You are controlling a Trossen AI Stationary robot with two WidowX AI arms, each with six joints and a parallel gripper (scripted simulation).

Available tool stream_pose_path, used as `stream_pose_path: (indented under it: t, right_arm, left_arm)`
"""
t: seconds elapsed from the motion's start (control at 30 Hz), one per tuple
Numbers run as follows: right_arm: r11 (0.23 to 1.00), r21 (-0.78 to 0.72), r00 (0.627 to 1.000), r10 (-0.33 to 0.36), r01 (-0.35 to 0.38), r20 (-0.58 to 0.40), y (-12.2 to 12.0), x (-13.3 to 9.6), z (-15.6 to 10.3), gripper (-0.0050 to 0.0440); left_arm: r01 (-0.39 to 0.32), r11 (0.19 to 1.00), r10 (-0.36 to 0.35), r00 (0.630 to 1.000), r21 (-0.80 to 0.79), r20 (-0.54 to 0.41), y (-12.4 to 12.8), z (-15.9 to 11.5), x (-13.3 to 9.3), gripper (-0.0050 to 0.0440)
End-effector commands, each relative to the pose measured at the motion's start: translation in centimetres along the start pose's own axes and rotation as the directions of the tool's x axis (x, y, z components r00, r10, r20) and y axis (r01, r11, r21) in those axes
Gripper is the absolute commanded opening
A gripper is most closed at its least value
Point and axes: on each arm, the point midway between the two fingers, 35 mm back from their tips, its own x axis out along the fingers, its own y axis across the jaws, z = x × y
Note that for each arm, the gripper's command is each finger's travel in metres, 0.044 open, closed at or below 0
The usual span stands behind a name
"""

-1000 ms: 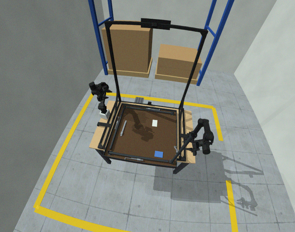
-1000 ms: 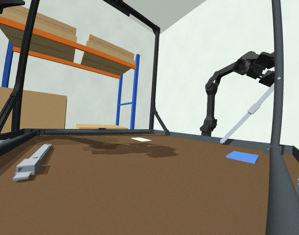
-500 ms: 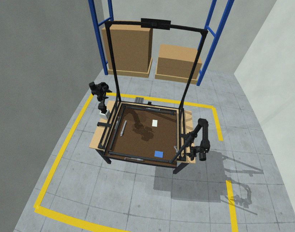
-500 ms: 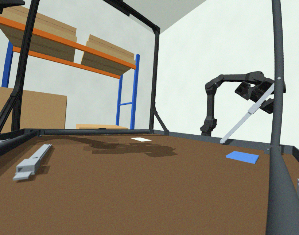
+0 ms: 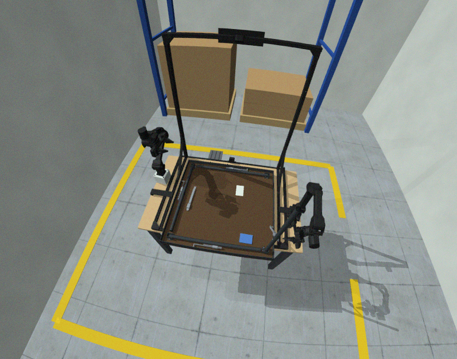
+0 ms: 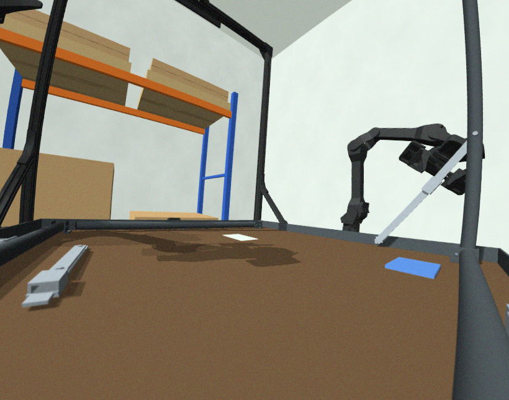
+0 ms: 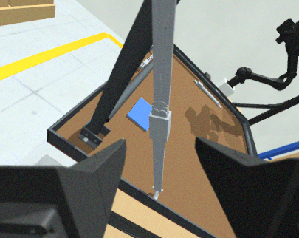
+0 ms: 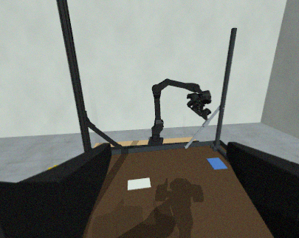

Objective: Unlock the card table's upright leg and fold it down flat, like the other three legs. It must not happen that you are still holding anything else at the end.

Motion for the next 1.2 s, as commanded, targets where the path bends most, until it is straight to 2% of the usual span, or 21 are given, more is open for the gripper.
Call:
stream_pose_path:
  t: [0.0, 0.67, 1.17]
  right_arm:
    - [1.000, -0.004, 1.000, 0.002, -0.002, 0.000, 0.0, 0.0, 0.0, 0.0400]
    - [1.000, -0.004, 1.000, 0.002, -0.002, 0.000, 0.0, 0.0, 0.0, 0.0400]
    - [1.000, -0.004, 1.000, 0.002, -0.002, 0.000, 0.0, 0.0, 0.0, 0.0400]
  left_arm:
    - [-0.014, 1.000, 0.014, 1.000, 0.010, -0.001, -0.1, 0.1, 0.1, 0.0290]
    - [-0.110, 0.992, 0.109, 0.994, 0.069, 0.017, 0.1, 1.9, 1.2, 0.0290]
    - [-0.150, 0.985, 0.147, 0.988, 0.090, 0.042, 0.0, 3.0, 1.8, 0.0290]
